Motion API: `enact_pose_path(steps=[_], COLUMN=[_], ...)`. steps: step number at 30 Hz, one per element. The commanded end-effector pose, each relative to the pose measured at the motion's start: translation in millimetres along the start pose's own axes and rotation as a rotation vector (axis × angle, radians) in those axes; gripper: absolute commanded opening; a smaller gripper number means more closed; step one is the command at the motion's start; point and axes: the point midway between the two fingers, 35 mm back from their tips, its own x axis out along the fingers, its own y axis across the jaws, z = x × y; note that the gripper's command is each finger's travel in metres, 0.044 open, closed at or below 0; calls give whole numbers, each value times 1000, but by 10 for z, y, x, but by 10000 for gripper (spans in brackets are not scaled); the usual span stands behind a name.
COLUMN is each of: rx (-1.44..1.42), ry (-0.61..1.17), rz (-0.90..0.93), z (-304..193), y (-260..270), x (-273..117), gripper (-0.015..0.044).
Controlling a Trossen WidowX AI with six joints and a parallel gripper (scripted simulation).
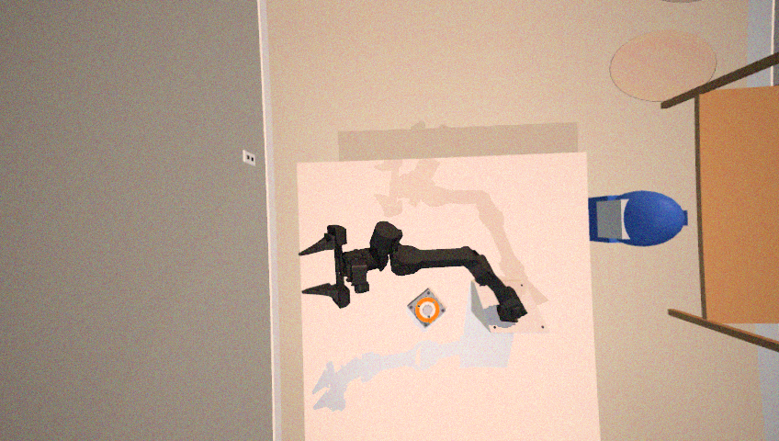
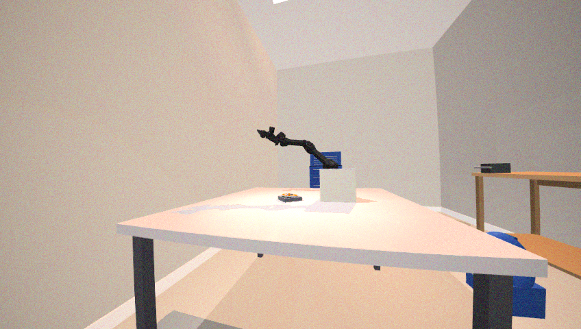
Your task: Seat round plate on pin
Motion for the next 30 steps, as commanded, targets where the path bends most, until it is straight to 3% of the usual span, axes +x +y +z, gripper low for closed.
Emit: enact_pose_path(steps=[1, 4, 9, 15, 25, 30], rx=[16, 233, 355, 573, 748, 764], ry=[11, 187, 311, 607, 1070, 1361], rz=[9, 121, 182, 289, 371, 374], z=[-27, -387, -598, -979, -1323, -1423], y=[47, 715, 1146, 2072, 3216, 3737], x=[5, 3, -68, -406, -1276, -1984], gripper=[374, 295, 164, 6, 0, 0])
